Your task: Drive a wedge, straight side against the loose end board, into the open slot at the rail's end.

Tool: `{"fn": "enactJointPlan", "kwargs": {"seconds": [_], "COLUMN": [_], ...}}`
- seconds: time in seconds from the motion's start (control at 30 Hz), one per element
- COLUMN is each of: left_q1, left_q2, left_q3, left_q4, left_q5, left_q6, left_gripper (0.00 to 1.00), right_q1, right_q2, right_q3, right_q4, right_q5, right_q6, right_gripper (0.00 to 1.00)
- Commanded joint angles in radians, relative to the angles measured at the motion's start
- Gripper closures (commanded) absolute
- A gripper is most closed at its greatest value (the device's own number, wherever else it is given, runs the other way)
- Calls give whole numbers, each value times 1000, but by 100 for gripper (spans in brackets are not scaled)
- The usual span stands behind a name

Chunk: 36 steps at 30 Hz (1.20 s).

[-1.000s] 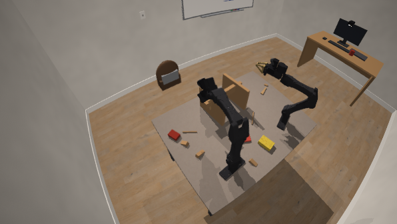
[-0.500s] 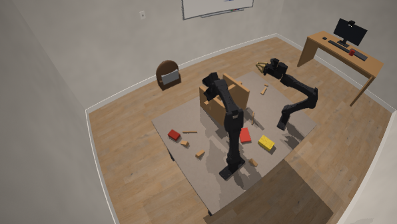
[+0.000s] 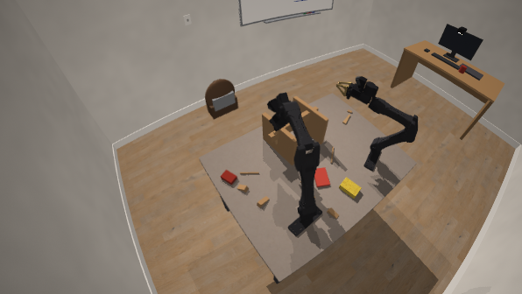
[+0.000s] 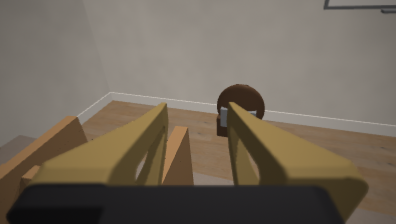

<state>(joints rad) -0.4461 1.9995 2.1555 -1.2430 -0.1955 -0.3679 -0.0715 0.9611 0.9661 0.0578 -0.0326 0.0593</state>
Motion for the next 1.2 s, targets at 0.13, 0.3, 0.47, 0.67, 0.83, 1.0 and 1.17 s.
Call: {"fn": "enactJointPlan", "kwargs": {"seconds": [0.13,0.3,0.47,0.67,0.83,1.0,1.17], "left_q1": [5,9,8,9,11,12,5], "left_q2": [-32,-34,-38,-45,-49,-53,-54], "left_q3": [-27,-21,-25,-49,-68,-80,-80], "left_q4": [-12,13,21,33,49,64,75], "left_q5": [-13,-13,-14,-13,-13,-13,-13], "left_q6": [-5,-5,-5,-5,-5,-5,-4], "left_gripper": [100,100,100,100,100,100,100], "right_q1": [2,2,2,2,2,2,2], "right_q2": [-8,-8,-8,-8,-8,-8,-8], "right_q3": [47,47,47,47,47,47,47], "right_q4": [24,24,24,24,24,24,24], "right_q5": [2,2,2,2,2,2,2], "right_q6": [9,9,9,10,10,10,10], "right_gripper": [64,64,64,64,64,64,64]}}
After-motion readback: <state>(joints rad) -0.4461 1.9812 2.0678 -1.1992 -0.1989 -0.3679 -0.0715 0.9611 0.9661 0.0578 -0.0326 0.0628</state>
